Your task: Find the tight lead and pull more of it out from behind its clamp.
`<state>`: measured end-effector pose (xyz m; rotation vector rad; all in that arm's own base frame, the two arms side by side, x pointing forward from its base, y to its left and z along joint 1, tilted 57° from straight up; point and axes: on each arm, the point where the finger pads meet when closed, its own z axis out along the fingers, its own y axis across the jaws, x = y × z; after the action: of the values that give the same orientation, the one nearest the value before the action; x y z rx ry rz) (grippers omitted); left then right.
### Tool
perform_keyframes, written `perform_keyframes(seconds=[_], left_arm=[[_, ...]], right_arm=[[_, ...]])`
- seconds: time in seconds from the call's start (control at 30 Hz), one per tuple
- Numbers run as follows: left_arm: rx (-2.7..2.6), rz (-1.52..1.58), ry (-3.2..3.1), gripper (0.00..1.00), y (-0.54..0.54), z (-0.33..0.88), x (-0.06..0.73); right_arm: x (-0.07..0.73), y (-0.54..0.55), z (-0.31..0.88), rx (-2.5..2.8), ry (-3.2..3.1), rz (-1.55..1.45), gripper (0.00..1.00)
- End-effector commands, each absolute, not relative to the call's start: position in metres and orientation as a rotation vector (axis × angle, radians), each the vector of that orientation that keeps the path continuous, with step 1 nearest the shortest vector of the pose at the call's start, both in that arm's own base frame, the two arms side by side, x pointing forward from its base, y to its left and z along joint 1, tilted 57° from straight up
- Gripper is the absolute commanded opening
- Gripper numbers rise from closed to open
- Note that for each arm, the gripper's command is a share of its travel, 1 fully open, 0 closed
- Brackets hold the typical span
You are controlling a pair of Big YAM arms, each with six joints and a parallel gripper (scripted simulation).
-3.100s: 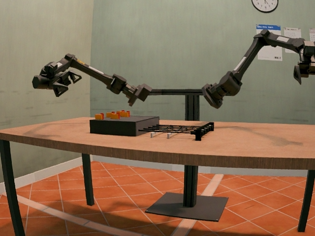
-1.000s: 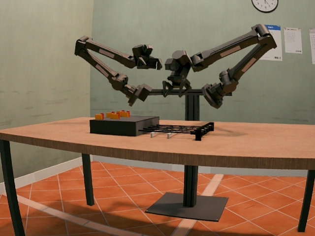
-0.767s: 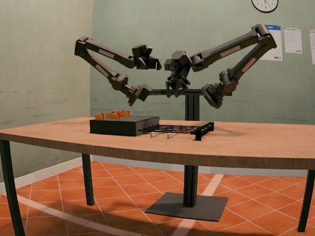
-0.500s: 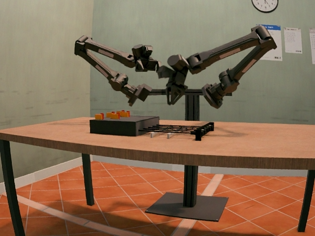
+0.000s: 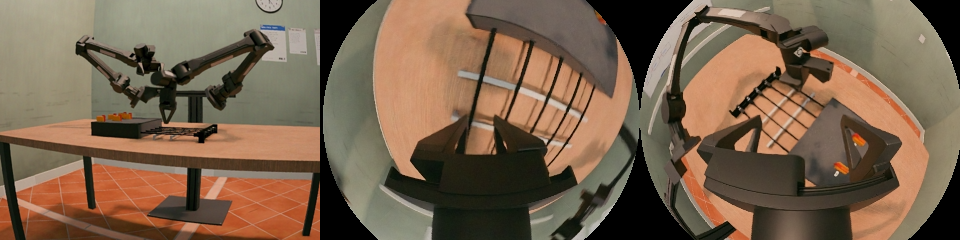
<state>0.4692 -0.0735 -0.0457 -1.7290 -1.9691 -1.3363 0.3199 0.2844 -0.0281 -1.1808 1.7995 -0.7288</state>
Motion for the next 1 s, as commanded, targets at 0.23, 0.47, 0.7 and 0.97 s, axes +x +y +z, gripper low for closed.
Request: perform_keyframes(seconds=[0.23,0.47,0.7,0.97], left_arm=[[-1.767,-1.193,-1.682,0.32,-0.058,-0.056,0.489],[-1.746,-1.209,-1.718,0.32,-0.053,-0.05,0.496],[-1.746,-1.206,-1.715,0.32,-0.047,-0.058,0.501],[-1.746,-1.201,-1.709,0.32,-0.036,-0.063,0.502]], right_arm=[[0.331,0.31,-0.016,-1.147,1.779,-0.698,1.0],[0.331,0.31,-0.016,-1.147,1.779,-0.698,1.0],[0.327,0.302,-0.02,-1.159,1.783,-0.705,1.0],[0.327,0.302,-0.02,-1.159,1.783,-0.705,1.0]])
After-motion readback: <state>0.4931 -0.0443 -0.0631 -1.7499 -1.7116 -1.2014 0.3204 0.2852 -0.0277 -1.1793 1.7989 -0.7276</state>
